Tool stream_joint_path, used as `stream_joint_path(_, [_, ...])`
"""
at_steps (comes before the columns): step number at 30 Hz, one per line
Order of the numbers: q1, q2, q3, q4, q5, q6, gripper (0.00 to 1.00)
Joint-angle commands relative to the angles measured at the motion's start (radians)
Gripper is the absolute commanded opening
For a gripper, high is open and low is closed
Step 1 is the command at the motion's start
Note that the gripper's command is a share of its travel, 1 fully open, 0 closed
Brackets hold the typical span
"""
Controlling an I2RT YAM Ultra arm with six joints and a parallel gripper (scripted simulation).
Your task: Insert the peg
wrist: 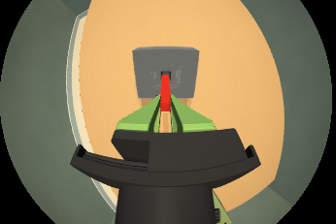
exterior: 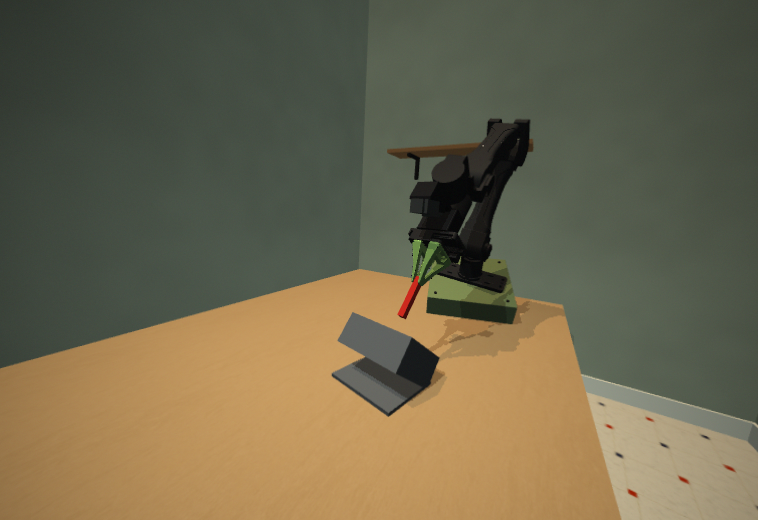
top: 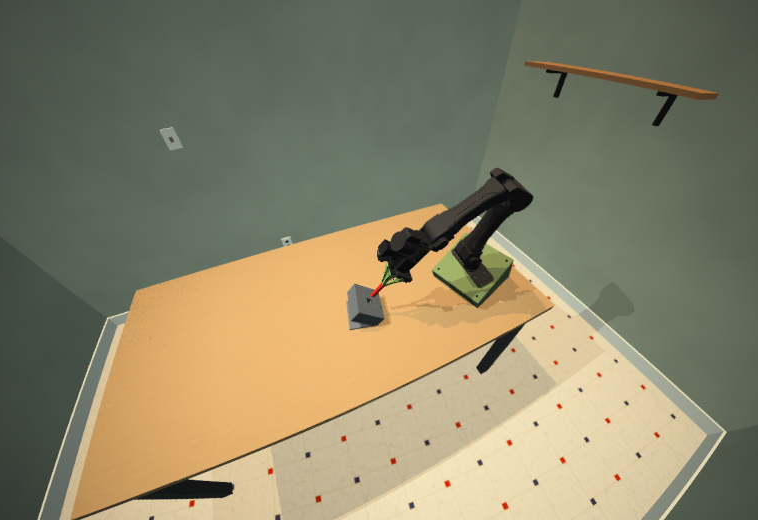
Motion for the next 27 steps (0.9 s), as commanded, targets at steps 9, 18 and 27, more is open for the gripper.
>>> stream_joint_path(9, [0.006,-0.003,0.002,-0.008,0.011,0.002,0.0])
stream_joint_path(18, [0.013,-0.014,-0.022,0.004,0.017,0.005,0.0])
stream_joint_path(27, [0.016,-0.02,-0.037,0.013,0.019,0.006,0.0])
